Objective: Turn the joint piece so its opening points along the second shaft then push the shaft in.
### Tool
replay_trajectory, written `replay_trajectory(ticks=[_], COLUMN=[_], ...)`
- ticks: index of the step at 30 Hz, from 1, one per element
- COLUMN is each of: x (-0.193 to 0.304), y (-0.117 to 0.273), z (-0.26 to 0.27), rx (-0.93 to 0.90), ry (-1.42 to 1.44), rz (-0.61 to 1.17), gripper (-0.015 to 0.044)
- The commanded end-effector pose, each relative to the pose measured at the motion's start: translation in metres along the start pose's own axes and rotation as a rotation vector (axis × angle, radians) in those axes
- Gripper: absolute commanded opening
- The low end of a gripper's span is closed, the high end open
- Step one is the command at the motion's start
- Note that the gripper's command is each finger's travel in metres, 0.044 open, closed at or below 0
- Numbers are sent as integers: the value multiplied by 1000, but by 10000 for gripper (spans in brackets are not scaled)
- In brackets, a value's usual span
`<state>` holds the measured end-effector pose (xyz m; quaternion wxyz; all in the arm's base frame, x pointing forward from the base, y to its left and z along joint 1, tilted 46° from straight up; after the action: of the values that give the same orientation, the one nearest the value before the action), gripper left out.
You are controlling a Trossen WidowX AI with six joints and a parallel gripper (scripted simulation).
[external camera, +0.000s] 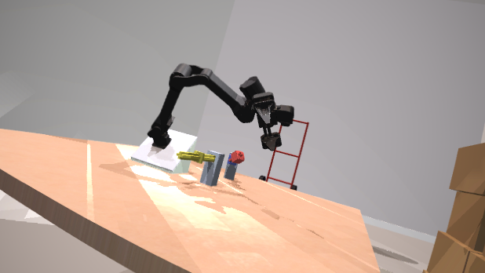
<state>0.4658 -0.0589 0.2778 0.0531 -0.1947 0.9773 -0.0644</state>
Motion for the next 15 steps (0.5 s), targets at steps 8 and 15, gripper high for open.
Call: replay_trajectory(ticks=[8, 15], x=[-18, 8], y=[141, 234], z=[113, 168], rx=[-118, -163], ry=[-5, 0], rz=[-217, -353], gripper=[440, 440])
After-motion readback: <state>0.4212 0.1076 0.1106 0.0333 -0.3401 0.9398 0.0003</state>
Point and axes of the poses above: the point midway between the two fingers, 35 mm back from their tips, its own y axis back along the fingers, its own z axis across the jaws, x = y × z, the point moved 2 cm from there along y, back along the fingers, and after that the axes turned 8 degrees about y, right-handed, at the moved point
